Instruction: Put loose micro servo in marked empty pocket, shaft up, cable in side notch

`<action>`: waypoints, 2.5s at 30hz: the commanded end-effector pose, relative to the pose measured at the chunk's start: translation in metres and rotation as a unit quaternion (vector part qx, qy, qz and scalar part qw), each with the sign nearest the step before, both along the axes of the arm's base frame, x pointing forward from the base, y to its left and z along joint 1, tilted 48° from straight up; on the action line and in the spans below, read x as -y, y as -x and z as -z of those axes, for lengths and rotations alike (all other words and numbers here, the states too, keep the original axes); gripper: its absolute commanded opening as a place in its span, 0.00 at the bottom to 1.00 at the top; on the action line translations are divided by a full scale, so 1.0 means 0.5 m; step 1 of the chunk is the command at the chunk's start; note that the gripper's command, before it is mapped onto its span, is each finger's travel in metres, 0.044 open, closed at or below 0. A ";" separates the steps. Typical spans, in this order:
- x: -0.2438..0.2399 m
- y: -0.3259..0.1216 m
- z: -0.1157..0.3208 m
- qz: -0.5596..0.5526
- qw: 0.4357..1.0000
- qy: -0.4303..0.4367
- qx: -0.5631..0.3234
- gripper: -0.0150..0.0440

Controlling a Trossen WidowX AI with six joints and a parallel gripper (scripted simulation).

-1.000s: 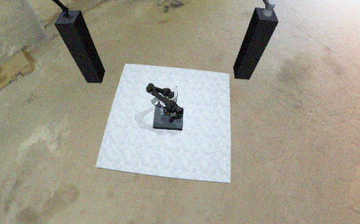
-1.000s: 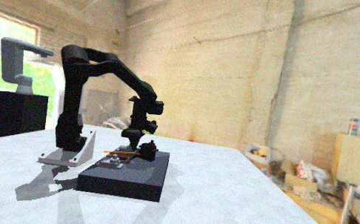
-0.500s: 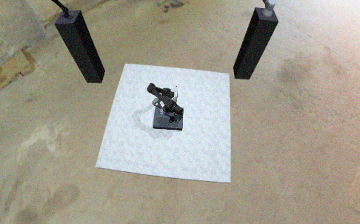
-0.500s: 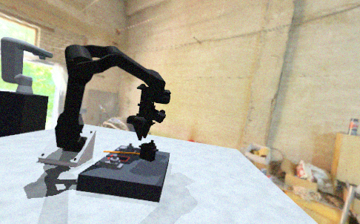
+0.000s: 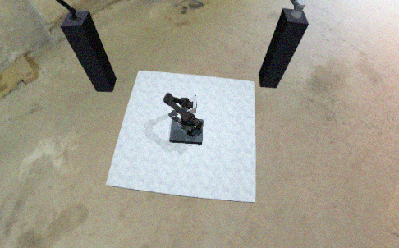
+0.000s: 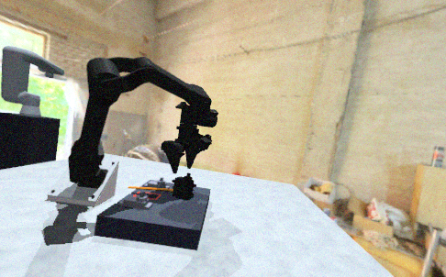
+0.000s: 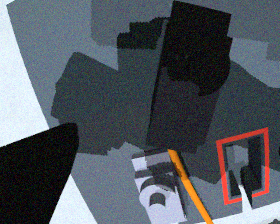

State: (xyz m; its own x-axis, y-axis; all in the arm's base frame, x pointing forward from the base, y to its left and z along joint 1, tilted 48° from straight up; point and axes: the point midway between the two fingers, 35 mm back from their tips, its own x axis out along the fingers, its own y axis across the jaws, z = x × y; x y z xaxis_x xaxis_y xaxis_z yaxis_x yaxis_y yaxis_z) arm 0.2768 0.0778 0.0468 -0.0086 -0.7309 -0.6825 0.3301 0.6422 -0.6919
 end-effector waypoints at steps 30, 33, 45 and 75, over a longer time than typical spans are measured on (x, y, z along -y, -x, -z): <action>0.051 0.002 0.046 0.001 1.000 0.005 -0.004 0.56; 0.051 0.002 0.046 0.001 1.000 0.005 -0.004 0.45; 0.021 0.003 0.016 0.001 1.000 0.005 -0.005 0.25; 0.066 -0.013 -0.059 0.001 1.000 0.006 -0.005 0.25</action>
